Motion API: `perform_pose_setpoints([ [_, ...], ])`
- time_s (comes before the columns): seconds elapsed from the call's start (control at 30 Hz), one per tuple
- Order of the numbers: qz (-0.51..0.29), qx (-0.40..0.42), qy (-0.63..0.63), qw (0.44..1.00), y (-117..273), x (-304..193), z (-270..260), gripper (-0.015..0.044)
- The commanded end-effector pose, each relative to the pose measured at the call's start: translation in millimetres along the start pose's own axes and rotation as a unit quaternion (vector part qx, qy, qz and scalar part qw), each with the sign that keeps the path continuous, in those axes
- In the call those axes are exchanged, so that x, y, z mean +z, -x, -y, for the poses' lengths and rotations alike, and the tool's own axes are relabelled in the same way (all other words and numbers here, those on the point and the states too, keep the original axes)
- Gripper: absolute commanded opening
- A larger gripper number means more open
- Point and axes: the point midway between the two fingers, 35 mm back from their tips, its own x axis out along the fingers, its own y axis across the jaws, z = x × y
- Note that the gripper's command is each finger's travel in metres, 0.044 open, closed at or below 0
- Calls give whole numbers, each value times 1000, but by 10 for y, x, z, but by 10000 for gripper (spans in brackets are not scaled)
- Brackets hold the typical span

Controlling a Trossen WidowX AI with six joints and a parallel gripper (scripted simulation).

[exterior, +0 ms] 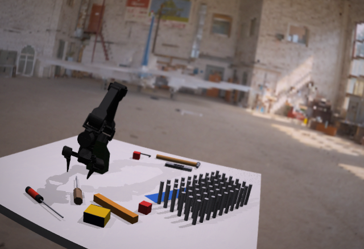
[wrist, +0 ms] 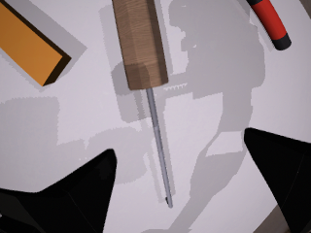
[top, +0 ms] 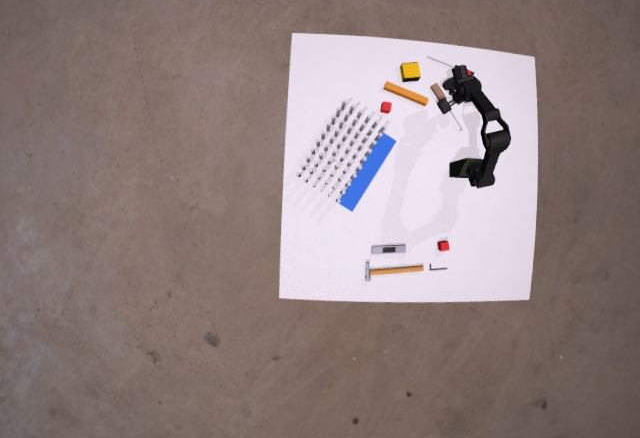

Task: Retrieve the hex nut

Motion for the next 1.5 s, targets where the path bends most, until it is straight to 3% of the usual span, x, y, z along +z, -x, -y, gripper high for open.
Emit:
perform_pose_setpoints([
  [0.0,-1,5,5,1000,2,4,3,440],
  [0.27,-1,5,5,1000,2,4,3,440],
  [0.47,-1,5,5,1000,2,4,3,282],
  [1.47,-1,5,5,1000,-324,23,-91,280],
])
